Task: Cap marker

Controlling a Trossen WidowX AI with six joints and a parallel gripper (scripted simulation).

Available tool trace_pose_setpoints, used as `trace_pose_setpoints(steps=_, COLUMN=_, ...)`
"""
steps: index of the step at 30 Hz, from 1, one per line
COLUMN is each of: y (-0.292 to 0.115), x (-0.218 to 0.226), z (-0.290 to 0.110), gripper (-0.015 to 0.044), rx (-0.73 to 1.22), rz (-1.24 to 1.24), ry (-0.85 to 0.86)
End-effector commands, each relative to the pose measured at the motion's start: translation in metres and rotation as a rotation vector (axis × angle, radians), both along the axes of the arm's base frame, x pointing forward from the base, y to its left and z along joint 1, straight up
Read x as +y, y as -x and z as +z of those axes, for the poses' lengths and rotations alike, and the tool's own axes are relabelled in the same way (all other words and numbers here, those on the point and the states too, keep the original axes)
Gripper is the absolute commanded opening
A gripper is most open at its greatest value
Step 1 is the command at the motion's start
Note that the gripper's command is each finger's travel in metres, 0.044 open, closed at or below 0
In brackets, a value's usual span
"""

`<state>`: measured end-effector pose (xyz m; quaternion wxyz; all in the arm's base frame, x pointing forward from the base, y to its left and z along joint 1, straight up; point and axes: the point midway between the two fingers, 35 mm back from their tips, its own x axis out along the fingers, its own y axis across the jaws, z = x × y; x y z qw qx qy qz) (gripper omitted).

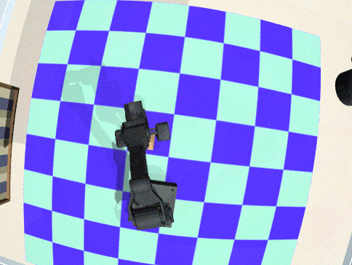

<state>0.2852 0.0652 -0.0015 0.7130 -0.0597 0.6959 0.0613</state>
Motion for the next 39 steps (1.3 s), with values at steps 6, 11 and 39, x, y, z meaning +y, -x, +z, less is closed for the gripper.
trace_pose_setpoints(steps=6, y=0.001, x=0.000, z=0.074, gripper=0.0440, rx=-0.004, rz=0.000, ry=-0.001)
trace_pose_setpoints(steps=11, y=0.004, x=0.000, z=0.080, gripper=0.0387, rx=-0.002, rz=-0.048, ry=-0.002)
trace_pose_setpoints(steps=39, y=0.023, x=0.000, z=0.103, gripper=0.0000, rx=0.005, rz=-0.292, ry=-0.006)
